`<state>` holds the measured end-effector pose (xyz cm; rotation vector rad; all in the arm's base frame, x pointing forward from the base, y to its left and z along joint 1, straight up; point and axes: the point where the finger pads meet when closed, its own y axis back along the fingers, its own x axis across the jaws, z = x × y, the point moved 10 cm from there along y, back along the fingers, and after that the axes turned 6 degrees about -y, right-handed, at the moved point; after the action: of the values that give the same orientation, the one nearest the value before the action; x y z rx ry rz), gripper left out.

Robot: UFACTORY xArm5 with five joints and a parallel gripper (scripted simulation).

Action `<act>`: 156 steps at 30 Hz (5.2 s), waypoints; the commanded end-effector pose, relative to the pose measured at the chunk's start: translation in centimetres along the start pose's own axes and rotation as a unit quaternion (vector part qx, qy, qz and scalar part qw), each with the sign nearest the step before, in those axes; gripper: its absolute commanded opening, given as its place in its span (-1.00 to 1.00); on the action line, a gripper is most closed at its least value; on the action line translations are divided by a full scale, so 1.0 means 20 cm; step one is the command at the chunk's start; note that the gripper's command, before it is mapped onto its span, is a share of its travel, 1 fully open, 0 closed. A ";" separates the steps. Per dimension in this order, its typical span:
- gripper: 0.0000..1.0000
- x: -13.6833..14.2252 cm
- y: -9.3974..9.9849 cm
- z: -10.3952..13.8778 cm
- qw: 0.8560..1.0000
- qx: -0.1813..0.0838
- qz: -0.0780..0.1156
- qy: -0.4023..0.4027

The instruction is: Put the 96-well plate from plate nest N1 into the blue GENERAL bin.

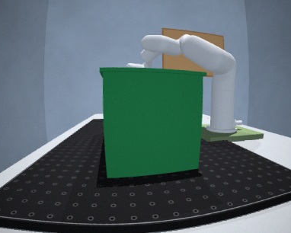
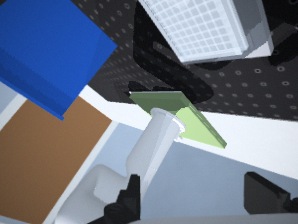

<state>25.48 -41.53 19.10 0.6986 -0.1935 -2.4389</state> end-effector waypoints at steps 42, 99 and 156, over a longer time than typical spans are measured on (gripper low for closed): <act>1.00 -0.52 0.00 0.35 0.927 0.291 0.225 0.078; 1.00 -0.72 -0.30 0.41 0.787 0.474 0.366 0.146; 1.00 -0.54 -0.41 0.06 0.787 0.474 0.366 0.146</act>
<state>28.02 -28.54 22.77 1.1189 -1.3425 -1.3385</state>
